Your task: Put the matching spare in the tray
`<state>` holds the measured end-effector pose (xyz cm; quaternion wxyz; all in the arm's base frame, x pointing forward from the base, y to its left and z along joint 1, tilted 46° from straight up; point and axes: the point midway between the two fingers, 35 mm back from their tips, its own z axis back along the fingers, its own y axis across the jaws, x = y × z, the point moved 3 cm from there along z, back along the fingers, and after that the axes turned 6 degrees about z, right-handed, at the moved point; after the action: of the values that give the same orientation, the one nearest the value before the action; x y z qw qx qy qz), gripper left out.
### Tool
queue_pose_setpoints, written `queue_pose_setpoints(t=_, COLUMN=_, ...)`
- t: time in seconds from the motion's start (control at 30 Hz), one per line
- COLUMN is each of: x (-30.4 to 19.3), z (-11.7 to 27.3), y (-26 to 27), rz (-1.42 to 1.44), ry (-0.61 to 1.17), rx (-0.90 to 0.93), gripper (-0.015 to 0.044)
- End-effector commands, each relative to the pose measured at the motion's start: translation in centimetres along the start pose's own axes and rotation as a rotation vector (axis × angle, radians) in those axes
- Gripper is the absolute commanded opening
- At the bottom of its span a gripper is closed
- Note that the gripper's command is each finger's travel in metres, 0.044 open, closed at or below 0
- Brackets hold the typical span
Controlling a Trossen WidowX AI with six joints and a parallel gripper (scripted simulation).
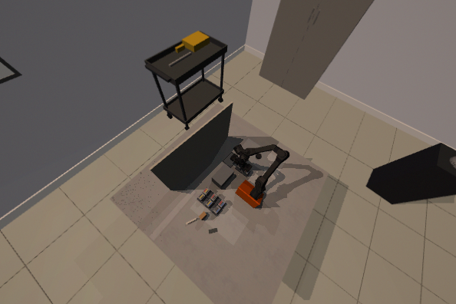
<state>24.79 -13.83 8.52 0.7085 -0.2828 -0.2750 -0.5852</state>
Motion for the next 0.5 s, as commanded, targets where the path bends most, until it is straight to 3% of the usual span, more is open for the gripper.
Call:
queue_pose_setpoints(t=0.0, x=0.0, z=0.0, y=0.0, rz=-0.001, ry=0.0, rx=0.0, gripper=0.0)
queue_pose_setpoints(t=0.47, x=-0.1, z=6.5, y=0.3, rz=0.003, ry=0.009, rx=0.004, gripper=0.0)
